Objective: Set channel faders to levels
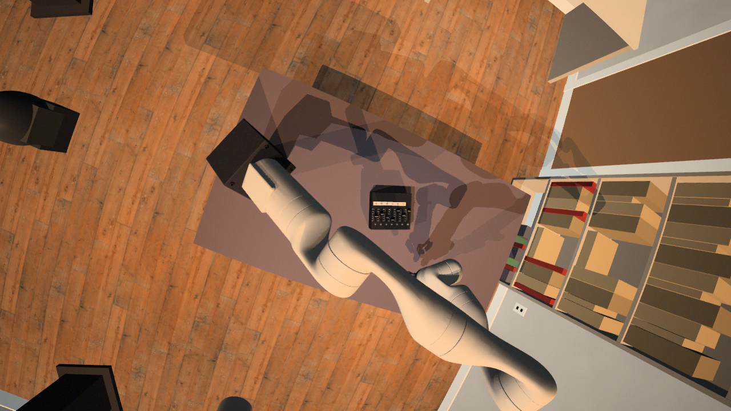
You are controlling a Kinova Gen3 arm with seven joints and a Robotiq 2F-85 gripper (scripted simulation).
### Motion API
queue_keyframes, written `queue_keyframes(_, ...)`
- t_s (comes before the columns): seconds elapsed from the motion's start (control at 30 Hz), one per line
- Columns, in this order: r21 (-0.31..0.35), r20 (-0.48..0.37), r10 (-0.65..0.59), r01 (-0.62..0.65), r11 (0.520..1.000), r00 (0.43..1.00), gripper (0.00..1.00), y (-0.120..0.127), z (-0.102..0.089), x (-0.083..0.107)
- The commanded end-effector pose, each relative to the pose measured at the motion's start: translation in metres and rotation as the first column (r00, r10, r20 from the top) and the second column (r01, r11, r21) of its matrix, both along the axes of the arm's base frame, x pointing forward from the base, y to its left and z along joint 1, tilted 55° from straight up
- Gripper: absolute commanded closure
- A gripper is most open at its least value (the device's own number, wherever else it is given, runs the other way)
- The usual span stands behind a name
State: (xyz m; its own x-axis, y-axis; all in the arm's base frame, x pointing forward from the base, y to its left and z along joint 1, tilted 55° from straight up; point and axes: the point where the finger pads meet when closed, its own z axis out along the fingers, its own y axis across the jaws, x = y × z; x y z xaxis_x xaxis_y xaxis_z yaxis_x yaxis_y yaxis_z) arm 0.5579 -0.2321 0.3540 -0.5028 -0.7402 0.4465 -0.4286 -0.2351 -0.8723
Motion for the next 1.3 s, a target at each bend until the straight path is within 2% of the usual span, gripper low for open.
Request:
queue_keyframes(0.0, 0.009, -0.060, 0.038, -0.038, 0.999, 0.997, 1.00, 0.021, -0.031, -0.001)
queue_keyframes(0.2, 0.032, -0.188, 0.126, -0.122, 0.992, 0.974, 1.00, 0.063, -0.090, -0.018)
queue_keyframes(0.43, 0.058, -0.298, 0.201, -0.192, 0.980, 0.933, 1.00, 0.097, -0.138, -0.041)
queue_keyframes(0.5, 0.058, -0.298, 0.201, -0.192, 0.980, 0.933, 1.00, 0.097, -0.138, -0.041)
queue_keyframes(0.67, 0.073, -0.353, 0.238, -0.227, 0.971, 0.905, 1.00, 0.114, -0.161, -0.055)
queue_keyframes(0.87, 0.086, -0.398, 0.267, -0.254, 0.963, 0.878, 1.00, 0.127, -0.179, -0.069)
queue_keyframes(1.27, 0.097, -0.432, 0.289, -0.274, 0.957, 0.855, 1.00, 0.136, -0.192, -0.080)
